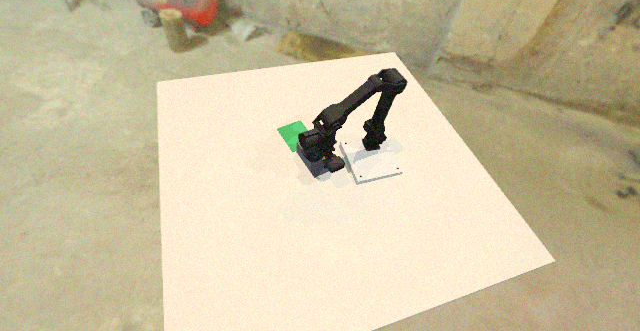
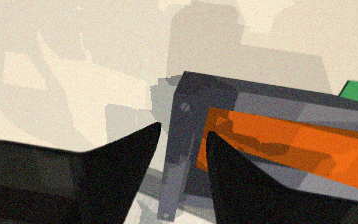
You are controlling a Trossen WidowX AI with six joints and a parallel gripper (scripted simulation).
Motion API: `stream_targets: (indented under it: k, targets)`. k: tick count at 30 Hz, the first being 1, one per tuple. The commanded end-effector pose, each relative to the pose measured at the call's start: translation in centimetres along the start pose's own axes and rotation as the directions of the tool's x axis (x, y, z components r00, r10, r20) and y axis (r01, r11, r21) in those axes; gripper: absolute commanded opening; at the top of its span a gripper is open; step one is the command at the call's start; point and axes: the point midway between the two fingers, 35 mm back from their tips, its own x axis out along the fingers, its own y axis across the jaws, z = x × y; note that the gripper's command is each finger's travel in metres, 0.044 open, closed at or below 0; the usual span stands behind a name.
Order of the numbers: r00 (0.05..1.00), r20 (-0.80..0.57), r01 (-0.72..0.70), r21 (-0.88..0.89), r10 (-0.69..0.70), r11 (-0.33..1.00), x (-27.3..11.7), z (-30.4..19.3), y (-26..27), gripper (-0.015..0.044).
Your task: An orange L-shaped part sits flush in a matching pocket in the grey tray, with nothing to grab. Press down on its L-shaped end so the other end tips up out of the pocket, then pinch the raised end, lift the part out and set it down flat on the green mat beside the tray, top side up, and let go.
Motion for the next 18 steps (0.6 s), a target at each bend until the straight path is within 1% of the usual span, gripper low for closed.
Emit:
stream_targets:
  k: [1, 8, 18]
  targets:
    - [1.0, -0.004, 0.003, 0.004, -0.003, 1.0, 0.9, -0.1, -0.1, 0.018]
    - [1.0, -0.004, 0.003, 0.004, -0.003, 1.0, 1.9, -0.2, -0.1, 0.018]
    - [1.0, -0.004, 0.003, 0.004, -0.003, 1.0, 1.9, -0.2, -0.1, 0.018]
